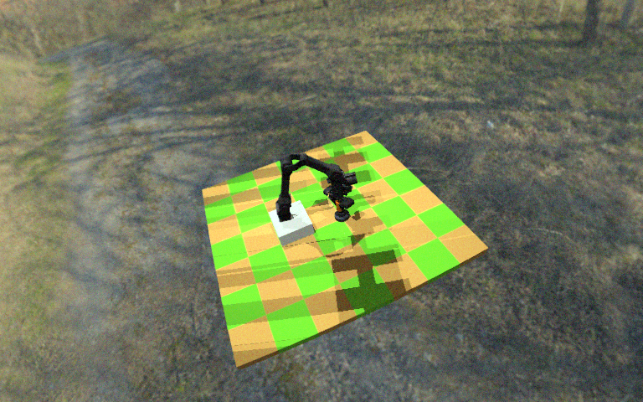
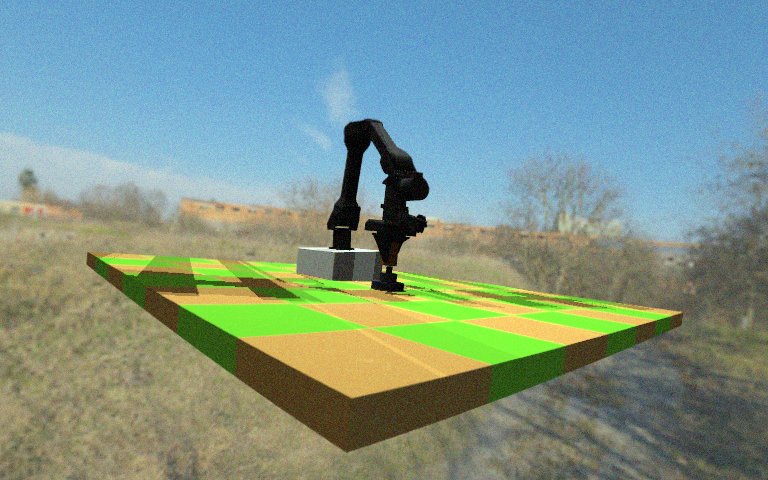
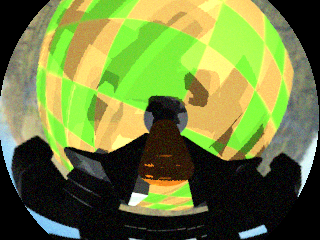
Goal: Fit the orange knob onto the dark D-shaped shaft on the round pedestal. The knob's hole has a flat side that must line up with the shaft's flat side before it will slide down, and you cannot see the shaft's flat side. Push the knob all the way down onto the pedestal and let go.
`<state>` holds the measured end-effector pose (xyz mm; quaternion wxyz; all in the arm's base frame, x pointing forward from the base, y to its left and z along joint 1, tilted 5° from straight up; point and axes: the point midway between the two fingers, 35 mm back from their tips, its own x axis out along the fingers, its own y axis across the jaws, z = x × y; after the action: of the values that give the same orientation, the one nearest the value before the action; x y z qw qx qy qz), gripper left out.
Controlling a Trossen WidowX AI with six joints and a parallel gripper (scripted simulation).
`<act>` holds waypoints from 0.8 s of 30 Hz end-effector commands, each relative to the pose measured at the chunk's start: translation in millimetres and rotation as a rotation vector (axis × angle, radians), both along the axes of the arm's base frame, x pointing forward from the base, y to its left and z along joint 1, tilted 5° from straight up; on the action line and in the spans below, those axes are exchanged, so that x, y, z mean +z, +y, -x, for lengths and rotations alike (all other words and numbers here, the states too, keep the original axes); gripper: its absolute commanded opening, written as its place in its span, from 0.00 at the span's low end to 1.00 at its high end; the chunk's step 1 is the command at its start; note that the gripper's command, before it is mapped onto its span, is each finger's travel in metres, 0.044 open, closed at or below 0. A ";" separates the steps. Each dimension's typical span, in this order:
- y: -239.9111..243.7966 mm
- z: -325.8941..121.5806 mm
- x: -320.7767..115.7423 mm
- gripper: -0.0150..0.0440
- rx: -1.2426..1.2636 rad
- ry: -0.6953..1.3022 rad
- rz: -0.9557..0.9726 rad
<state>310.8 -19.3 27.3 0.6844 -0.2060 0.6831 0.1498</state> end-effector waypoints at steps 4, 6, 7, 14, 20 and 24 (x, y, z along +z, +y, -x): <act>-0.7 -2.4 1.0 0.25 0.014 -0.008 0.003; -0.9 -3.4 0.4 0.25 0.014 -0.008 0.003; -1.0 -4.0 0.1 0.25 0.014 -0.008 0.003; -1.1 -7.5 2.1 0.25 0.014 -0.008 0.003; -1.3 -7.2 -2.0 0.25 0.014 -0.008 0.003; -1.3 -7.4 -2.0 0.25 0.014 -0.008 0.003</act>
<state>317.1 -20.1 25.3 0.6851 -0.2101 0.6805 0.1528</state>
